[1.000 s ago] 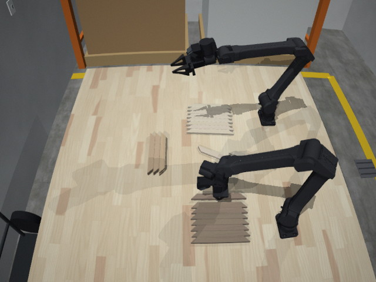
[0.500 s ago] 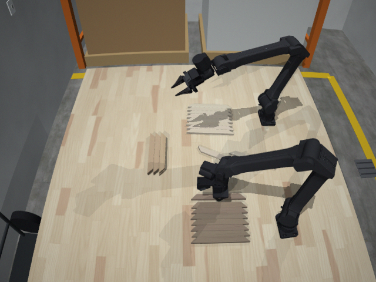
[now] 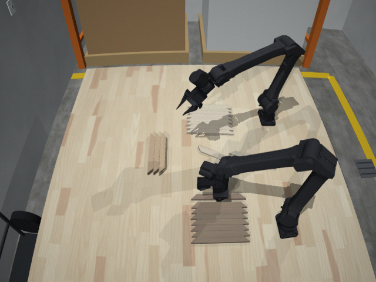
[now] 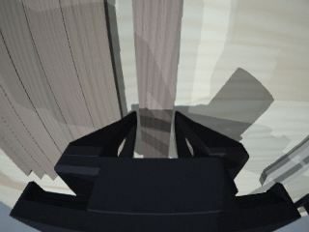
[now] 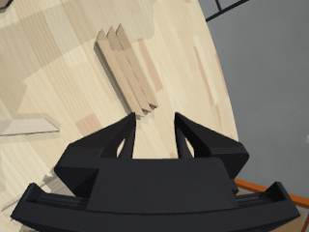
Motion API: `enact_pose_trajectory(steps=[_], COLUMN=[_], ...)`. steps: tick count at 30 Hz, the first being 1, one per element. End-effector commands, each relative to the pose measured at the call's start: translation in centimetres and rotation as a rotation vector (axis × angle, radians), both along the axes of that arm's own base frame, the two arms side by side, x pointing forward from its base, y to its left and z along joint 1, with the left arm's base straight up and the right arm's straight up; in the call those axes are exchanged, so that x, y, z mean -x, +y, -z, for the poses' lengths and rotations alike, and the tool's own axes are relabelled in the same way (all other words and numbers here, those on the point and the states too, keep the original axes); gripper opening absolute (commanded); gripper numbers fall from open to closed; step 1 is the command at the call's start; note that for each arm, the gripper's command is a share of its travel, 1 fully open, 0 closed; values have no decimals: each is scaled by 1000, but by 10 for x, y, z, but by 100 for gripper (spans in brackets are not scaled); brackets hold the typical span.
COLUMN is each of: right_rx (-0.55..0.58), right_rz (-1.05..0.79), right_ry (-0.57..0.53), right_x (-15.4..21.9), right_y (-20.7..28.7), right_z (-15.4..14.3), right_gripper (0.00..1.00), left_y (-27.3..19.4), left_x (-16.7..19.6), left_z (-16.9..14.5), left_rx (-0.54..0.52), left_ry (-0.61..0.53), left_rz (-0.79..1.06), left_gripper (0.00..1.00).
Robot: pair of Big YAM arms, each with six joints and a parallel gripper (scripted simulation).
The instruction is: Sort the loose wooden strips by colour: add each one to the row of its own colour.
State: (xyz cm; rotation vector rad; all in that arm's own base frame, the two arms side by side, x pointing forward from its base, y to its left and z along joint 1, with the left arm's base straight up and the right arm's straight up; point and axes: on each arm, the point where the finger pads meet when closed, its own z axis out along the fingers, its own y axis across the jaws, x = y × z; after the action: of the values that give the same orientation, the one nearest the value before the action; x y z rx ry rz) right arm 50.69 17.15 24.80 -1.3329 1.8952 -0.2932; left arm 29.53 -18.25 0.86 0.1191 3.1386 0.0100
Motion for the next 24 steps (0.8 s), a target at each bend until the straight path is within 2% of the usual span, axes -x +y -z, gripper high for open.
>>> enact_pose_trajectory(steps=[1, 4, 6, 8, 9, 10, 11, 12, 18, 21, 24], right_rx=[116, 187, 187, 216, 228, 254, 277, 303, 423, 475, 491], right_rz=[-137, -217, -217, -267, -289, -319, -347, -385, -558, -647, -673], right_ry=[21, 75, 75, 56, 53, 84, 103, 144, 209, 226, 231], right_x=[3, 19, 19, 14, 14, 23, 29, 42, 68, 77, 79], right_y=[25, 34, 34, 46, 50, 51, 53, 54, 70, 80, 83], right_z=[14, 41, 41, 29, 27, 43, 53, 74, 104, 112, 114], right_gripper=[42, 42, 42, 42, 42, 42, 42, 42, 42, 42, 42], left_y=[-10, -15, -15, -13, -5, -2, -14, -15, -18, -11, -3], left_x=[-17, -25, -25, -21, -9, -4, -23, -22, -22, -11, -2], left_z=[-21, -29, -29, -24, -13, -10, -41, -45, -71, -46, -37], left_rx=[23, 35, 35, 19, 6, -3, 31, 31, 30, 12, 1], left_ry=[-43, -61, -61, -35, -14, -1, -54, -55, -52, -24, -6], left_rz=[-7, -7, -7, -7, -6, -6, -6, -5, 3, 5, 0], left_gripper=[41, 41, 41, 41, 41, 41, 41, 41, 41, 41, 41])
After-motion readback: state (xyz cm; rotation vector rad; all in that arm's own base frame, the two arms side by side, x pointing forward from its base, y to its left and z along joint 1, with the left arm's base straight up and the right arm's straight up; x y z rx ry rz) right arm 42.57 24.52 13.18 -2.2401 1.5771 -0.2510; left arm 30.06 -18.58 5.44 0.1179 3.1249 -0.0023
